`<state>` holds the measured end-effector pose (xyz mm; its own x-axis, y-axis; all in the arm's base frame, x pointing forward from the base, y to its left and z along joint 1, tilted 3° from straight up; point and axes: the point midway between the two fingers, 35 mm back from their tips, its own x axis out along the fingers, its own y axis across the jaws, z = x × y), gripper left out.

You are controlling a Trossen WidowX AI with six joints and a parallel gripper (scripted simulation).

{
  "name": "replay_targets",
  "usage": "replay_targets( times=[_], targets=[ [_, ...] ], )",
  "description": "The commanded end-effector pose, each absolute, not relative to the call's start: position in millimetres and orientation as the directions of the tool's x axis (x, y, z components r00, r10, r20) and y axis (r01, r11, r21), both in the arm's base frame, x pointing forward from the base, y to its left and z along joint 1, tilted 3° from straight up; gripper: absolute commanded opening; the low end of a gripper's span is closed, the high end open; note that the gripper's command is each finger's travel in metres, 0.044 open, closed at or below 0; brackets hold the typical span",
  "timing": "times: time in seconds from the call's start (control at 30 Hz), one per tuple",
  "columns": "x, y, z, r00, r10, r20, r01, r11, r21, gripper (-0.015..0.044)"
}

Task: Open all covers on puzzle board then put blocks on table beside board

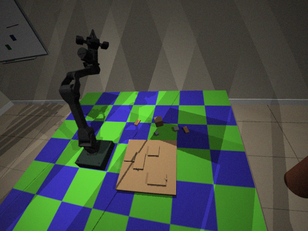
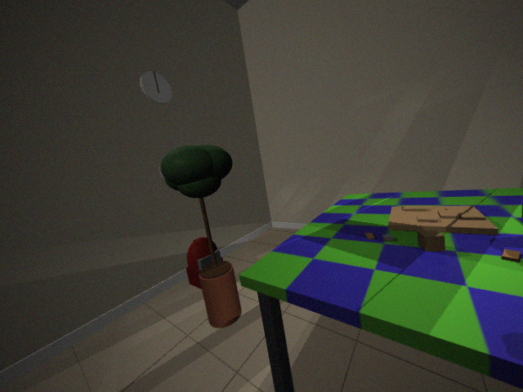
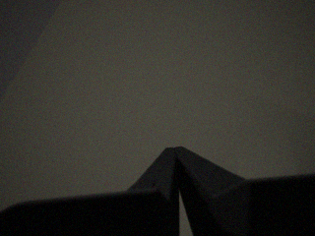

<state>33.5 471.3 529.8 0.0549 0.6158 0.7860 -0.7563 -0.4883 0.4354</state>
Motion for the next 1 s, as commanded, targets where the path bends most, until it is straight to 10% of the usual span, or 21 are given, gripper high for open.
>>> replay_targets(
  times=[0.0,0.97],
  targets=[
    [46.4,472.1,526.6,0.078,0.637,0.767,-0.777,-0.443,0.448,0.0],
    [163.3,490.0,461.7,0.272,0.807,0.524,-0.847,-0.058,0.529,0.0]
  ],
)
